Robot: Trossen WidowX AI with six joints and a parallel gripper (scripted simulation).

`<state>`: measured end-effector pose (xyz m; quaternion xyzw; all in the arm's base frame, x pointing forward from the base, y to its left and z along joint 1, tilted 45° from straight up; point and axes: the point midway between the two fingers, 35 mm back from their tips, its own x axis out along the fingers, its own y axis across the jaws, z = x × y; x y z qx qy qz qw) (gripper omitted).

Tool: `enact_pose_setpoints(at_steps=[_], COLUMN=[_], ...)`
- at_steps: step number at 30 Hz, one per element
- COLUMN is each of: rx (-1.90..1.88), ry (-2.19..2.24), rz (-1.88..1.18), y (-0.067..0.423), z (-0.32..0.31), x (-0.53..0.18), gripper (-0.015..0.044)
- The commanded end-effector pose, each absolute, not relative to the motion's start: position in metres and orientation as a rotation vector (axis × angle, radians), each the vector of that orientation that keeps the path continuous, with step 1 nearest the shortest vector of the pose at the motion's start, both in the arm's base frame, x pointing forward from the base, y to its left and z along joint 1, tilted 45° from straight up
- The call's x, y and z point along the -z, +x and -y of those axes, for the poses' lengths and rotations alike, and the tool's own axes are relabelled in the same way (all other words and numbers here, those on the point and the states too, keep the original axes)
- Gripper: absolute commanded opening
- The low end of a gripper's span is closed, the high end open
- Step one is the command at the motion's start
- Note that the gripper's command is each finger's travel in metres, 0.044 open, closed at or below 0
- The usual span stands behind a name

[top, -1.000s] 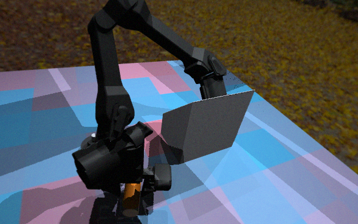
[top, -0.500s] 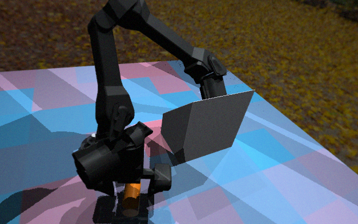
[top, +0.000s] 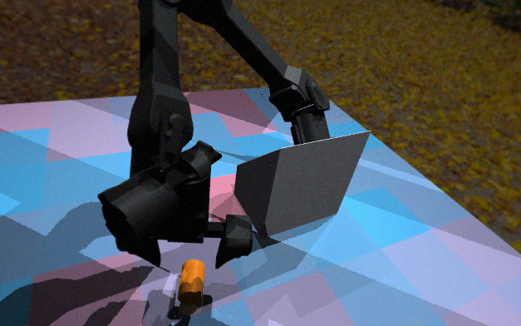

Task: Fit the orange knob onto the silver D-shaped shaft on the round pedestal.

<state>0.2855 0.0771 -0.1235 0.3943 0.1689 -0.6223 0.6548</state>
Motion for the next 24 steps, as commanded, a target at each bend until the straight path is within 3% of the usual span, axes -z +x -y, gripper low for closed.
enact_pose_setpoints(at_steps=[1, 6, 24], rx=[1.423, 1.402, 0.541], ry=[0.89, 0.835, -0.622], rz=[-0.385, -0.431, -1.332], y=[0.283, 0.283, 0.283], z=[-0.077, -0.078, -0.087], x=[0.122, 0.122, 0.125], gripper=[0.044, 0.044, 0.044])
